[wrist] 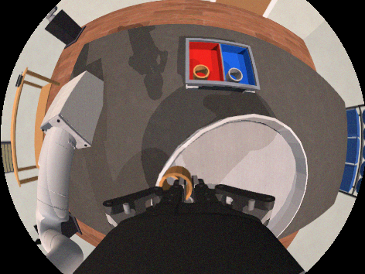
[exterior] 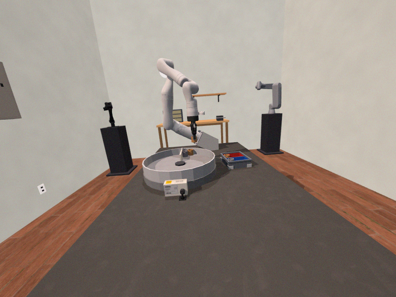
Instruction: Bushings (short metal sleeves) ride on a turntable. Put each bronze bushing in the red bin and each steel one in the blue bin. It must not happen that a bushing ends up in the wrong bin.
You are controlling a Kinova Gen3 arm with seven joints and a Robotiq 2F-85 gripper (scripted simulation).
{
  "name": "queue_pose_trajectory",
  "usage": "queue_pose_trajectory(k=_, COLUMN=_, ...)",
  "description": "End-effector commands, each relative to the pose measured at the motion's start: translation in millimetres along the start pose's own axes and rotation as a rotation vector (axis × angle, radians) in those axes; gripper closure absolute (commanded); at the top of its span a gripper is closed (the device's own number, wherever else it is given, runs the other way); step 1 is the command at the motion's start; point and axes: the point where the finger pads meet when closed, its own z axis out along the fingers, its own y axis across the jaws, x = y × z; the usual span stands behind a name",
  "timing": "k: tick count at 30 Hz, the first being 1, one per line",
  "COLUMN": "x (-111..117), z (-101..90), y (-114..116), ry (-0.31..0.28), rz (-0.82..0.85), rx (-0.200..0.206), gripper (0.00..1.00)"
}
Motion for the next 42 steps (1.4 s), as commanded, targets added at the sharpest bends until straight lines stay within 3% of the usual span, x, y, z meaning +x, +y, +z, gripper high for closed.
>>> queue_pose_trajectory(k=1, x=2, z=-2.8, y=1, ry=0.005, rz=-0.002, rx=-0.006, gripper=1.00)
queue_pose_trajectory(k=6, x=2, z=-2.8, y=1, ry=0.005, rz=-0.002, rx=-0.006, gripper=1.00)
queue_pose_trajectory(k=9, x=29, z=-2.7, y=9, ry=0.005, rz=0.166, rx=-0.005, gripper=1.00)
queue_pose_trajectory(k=11, x=29, z=-2.7, y=9, ry=0.005, rz=0.166, rx=-0.005, gripper=1.00)
queue_pose_trajectory(k=13, x=48, z=-2.9, y=15, ry=0.006, rz=0.277, rx=-0.005, gripper=1.00)
queue_pose_trajectory(k=16, x=48, z=-2.9, y=15, ry=0.006, rz=0.277, rx=-0.005, gripper=1.00)
queue_pose_trajectory(k=21, x=94, z=-3.3, y=28, ry=0.007, rz=0.556, rx=-0.004, gripper=1.00)
queue_pose_trajectory(k=24, x=94, z=-3.3, y=28, ry=0.007, rz=0.556, rx=-0.004, gripper=1.00)
queue_pose_trajectory(k=26, x=112, z=-3.5, y=34, ry=0.007, rz=0.668, rx=-0.004, gripper=1.00)
queue_pose_trajectory(k=28, x=112, z=-3.5, y=34, ry=0.007, rz=0.668, rx=-0.004, gripper=1.00)
queue_pose_trajectory(k=31, x=140, z=-3.7, y=42, ry=0.007, rz=0.836, rx=-0.003, gripper=1.00)
queue_pose_trajectory(k=34, x=140, z=-3.7, y=42, ry=0.007, rz=0.836, rx=-0.003, gripper=1.00)
queue_pose_trajectory(k=39, x=186, z=-4.1, y=56, ry=0.008, rz=1.115, rx=-0.002, gripper=1.00)
queue_pose_trajectory(k=42, x=186, z=-4.1, y=56, ry=0.008, rz=1.115, rx=-0.002, gripper=1.00)
